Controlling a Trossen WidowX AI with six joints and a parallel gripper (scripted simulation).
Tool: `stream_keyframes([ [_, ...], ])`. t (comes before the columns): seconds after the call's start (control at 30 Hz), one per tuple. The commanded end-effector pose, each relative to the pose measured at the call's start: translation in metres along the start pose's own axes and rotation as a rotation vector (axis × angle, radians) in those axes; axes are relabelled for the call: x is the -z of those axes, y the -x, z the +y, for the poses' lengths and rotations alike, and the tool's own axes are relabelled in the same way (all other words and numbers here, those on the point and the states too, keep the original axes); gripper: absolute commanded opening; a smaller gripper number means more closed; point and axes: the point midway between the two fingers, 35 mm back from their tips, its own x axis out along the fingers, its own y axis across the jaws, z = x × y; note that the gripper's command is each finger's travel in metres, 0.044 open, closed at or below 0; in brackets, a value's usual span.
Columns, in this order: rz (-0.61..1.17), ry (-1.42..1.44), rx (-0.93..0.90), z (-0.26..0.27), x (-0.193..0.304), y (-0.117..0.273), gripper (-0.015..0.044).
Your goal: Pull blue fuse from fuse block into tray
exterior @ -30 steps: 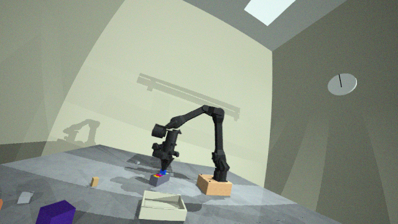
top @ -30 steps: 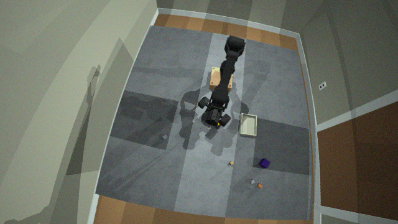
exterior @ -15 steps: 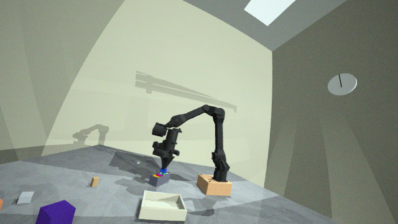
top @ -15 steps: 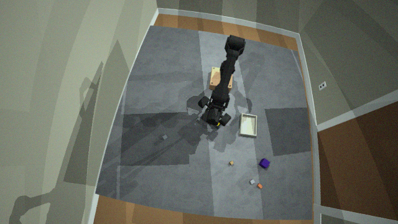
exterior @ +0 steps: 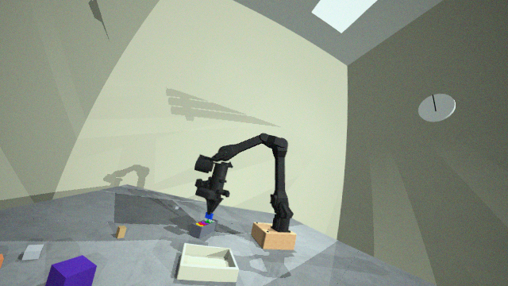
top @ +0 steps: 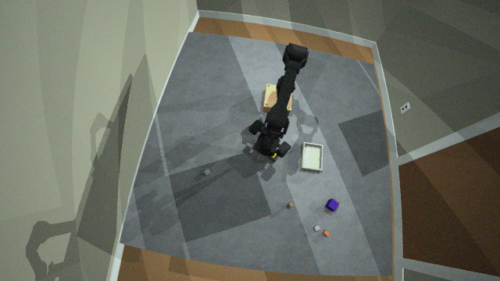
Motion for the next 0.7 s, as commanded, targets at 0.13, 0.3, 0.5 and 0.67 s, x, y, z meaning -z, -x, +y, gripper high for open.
stream_keyframes([
  [0.13,0.0,-0.003,-0.003,0.001,0.0,0.008,0.0],
  [0.3,0.0,-0.003,-0.003,0.001,0.0,0.016,0.0],
  [0.5,0.0,-0.003,-0.003,0.0,0.0,0.025,0.0],
  [0.67,0.001,-0.003,-0.004,0.008,0.001,0.025,0.0],
])
